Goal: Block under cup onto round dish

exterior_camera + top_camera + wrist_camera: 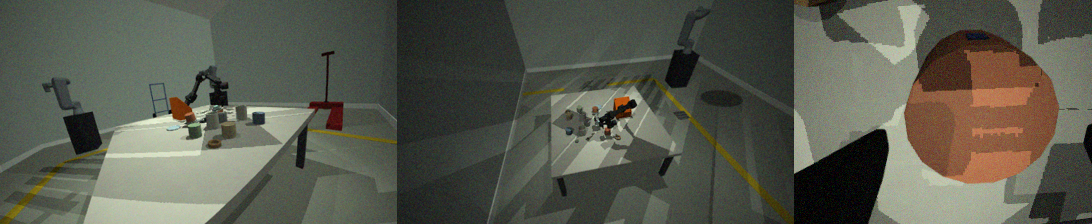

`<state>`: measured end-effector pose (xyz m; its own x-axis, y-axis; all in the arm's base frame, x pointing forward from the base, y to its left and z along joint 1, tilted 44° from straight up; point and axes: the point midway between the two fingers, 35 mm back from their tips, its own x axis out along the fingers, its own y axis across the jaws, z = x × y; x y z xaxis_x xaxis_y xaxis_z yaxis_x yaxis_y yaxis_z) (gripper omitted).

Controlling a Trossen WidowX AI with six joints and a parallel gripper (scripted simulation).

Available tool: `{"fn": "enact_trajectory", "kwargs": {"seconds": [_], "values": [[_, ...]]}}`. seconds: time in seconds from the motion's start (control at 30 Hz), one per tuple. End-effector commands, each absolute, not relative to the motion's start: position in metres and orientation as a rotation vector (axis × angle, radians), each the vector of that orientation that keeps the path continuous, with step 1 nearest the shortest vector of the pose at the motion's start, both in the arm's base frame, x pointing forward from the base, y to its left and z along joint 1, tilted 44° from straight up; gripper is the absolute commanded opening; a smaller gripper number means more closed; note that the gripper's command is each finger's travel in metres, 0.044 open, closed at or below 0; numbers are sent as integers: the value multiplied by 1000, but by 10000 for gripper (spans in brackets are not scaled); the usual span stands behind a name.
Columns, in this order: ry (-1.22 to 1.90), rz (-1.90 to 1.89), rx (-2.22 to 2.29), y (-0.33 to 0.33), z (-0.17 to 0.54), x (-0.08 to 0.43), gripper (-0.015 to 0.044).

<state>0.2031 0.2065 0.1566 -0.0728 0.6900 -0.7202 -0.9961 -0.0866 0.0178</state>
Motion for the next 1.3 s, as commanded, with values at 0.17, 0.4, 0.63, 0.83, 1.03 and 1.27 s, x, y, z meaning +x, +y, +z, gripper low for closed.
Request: {"fn": "enact_trajectory", "kwargs": {"seconds": [0.17,0.4,0.63,0.83,1.03,1.27], "values": [[644,1479,-691,191,162,224,309],[800,1370,-530,184,162,233,260],[948,1255,-356,178,162,240,260],[1056,1158,-218,172,161,245,260],[1138,1071,-105,167,160,250,260],[1144,999,-98,145,156,264,260]]}}
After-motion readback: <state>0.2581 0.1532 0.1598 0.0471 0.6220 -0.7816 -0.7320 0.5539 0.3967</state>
